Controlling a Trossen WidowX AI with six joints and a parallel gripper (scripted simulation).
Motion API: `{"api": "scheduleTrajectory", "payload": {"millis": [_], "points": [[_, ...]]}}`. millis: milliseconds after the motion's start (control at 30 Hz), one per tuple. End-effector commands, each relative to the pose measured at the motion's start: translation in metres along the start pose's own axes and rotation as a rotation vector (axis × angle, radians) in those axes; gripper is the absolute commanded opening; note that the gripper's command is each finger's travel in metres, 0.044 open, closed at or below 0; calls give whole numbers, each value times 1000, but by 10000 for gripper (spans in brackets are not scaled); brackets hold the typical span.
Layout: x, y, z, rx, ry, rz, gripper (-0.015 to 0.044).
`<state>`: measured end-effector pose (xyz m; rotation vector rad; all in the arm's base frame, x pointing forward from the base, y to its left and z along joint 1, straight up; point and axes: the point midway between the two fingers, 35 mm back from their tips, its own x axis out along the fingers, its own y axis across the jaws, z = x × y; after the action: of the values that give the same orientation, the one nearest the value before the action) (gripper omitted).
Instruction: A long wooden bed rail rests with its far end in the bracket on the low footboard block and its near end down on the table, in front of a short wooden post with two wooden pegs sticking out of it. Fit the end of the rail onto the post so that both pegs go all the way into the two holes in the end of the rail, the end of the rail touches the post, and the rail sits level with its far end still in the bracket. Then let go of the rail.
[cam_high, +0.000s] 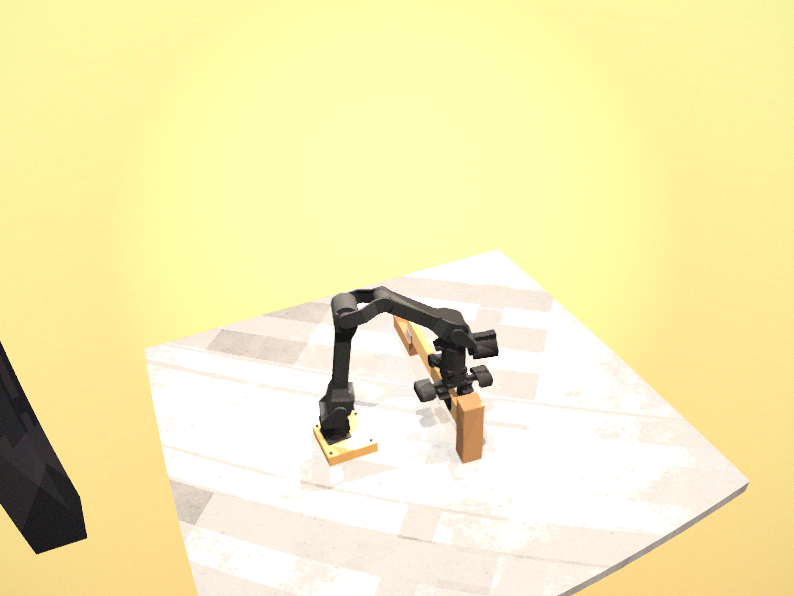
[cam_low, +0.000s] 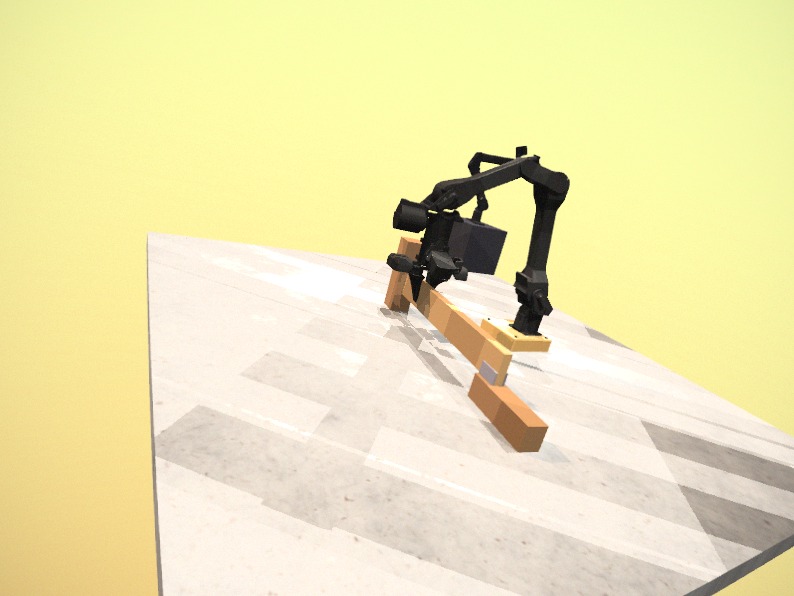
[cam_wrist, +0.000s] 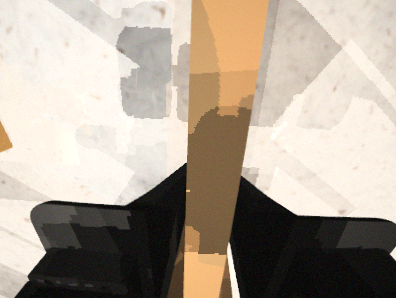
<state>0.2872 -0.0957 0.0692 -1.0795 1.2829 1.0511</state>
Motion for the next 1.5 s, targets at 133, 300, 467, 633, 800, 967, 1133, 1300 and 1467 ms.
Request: {"api": "scheduleTrajectory", "payload": {"millis": [133,300,467,633,800,967,1133,1300,1467], "points": [[0,-1,-4,0,6,-4,0],[-1,-1,-6,0,7,-4,0],[0,0,-4,0,2,0,79],[0,0,-4,0,2,0,210],[0,0,-4,0,2,0,341],[0,0,-4,0,2,0,440],[-6,-1,3,0,2,-1,440],[-30,0,27,0,4,-4,440],[-30,0,27,0,4,-4,440]]}}
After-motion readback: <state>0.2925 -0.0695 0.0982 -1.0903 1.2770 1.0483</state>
